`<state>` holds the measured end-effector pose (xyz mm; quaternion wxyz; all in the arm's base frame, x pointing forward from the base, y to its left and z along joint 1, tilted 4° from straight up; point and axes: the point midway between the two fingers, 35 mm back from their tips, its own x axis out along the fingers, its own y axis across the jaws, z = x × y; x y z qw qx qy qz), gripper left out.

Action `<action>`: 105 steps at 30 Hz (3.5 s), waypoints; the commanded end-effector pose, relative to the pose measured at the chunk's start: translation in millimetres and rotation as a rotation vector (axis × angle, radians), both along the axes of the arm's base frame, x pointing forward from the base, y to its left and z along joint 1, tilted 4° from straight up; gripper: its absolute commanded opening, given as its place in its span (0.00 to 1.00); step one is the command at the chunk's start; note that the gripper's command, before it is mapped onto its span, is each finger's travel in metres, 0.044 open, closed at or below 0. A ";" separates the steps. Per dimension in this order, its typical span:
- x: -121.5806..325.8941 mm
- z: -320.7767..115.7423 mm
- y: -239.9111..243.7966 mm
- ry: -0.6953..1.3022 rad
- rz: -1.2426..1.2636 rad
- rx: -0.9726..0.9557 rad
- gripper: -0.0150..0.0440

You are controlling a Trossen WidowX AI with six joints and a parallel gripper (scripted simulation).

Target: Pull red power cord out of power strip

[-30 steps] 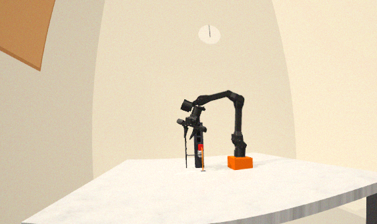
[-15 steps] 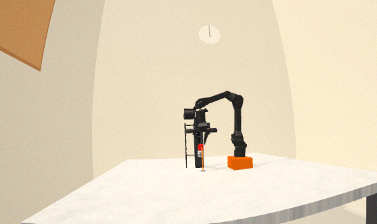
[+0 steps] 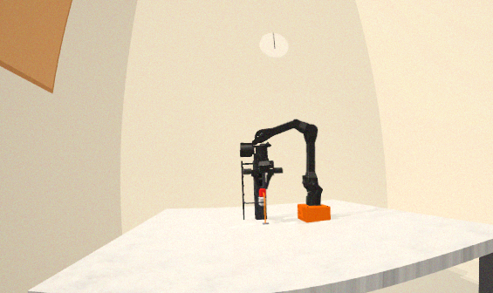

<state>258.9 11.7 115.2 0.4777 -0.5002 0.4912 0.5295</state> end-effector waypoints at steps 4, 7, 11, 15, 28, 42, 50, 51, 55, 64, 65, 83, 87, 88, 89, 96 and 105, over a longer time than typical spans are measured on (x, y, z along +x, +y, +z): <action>-0.2 0.0 -11.6 0.002 0.003 -0.006 0.53; -0.3 -0.1 -16.5 0.002 0.003 -0.006 0.53; -0.5 -0.2 -21.9 0.002 0.003 -0.006 0.53; -0.6 -1.6 -22.2 0.002 0.003 -0.006 0.53; -1.4 -10.1 -21.3 0.004 -0.001 -0.002 0.39; -1.1 -10.1 -17.3 0.004 0.000 -0.002 0.25; -0.4 -9.9 -4.2 0.004 0.000 -0.002 0.25; -0.4 -9.9 -2.6 0.003 0.000 -0.002 0.25; -0.5 -9.8 4.1 0.003 0.001 -0.002 0.25; -1.8 -9.4 19.0 0.003 0.001 -0.001 0.25; -2.1 -9.4 20.7 0.003 0.001 -0.001 0.25; -4.0 -10.1 25.5 0.003 0.003 -0.003 0.70; -3.9 -9.6 27.4 0.003 0.003 -0.003 0.88; -3.7 -8.7 31.5 0.002 0.003 -0.002 0.92; -3.5 -7.6 36.8 0.002 0.003 -0.002 0.97; -7.4 3.1 85.7 0.003 0.003 0.002 1.00; -7.4 3.1 85.7 0.003 0.003 0.002 1.00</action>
